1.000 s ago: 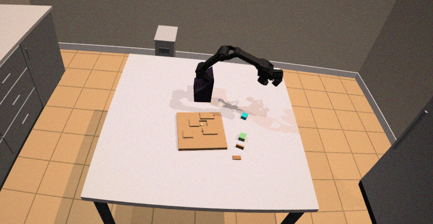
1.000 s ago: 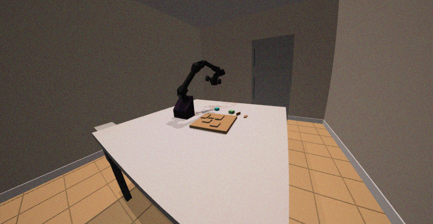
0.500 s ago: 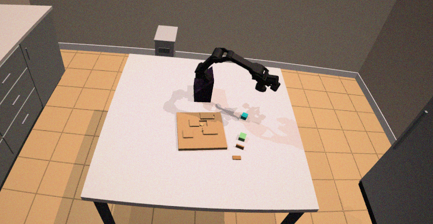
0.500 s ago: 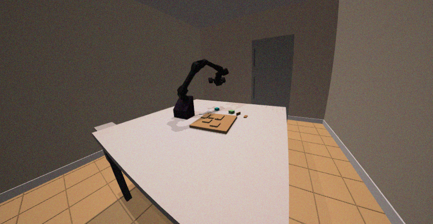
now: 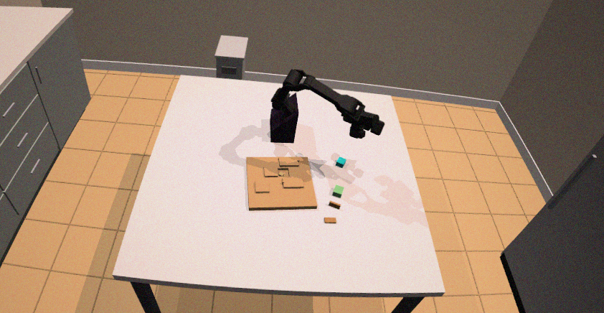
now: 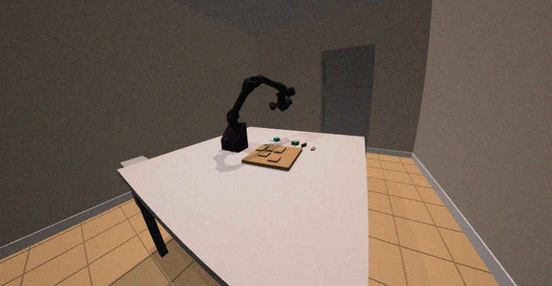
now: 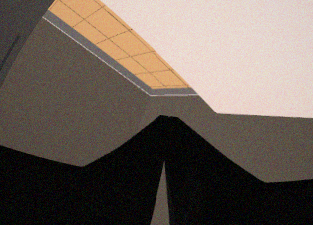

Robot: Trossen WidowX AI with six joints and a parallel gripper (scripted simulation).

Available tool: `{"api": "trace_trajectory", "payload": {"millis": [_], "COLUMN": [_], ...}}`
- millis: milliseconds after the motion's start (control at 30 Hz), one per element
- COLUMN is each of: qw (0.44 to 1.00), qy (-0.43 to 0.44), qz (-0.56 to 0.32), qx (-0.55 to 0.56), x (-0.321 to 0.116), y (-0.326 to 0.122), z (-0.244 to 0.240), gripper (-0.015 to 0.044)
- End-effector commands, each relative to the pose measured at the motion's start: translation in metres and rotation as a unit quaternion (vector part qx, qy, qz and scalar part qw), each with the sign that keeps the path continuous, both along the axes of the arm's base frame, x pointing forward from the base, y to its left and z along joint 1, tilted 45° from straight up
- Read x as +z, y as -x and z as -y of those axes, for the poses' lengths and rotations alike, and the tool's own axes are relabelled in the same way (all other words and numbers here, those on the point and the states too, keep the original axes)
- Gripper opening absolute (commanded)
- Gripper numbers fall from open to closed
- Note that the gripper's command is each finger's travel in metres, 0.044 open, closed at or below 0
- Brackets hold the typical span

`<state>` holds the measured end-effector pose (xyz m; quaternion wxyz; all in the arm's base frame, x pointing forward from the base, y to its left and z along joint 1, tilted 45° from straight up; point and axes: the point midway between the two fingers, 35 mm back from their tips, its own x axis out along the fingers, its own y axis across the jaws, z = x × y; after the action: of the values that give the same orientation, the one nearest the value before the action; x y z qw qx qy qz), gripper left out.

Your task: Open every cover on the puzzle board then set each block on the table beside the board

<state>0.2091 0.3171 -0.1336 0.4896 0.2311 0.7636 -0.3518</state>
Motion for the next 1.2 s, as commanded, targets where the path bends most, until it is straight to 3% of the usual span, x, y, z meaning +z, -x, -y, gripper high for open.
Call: {"api": "trace_trajectory", "payload": {"millis": [0, 1167], "qw": [0.999, 0.959], "qy": [-0.008, 0.035], "qz": [0.024, 0.163], "qx": [0.026, 0.227], "x": [0.008, 0.070], "y": [-0.017, -0.128], "z": [0.013, 0.157], "gripper": [0.0000, 0.0000]}}
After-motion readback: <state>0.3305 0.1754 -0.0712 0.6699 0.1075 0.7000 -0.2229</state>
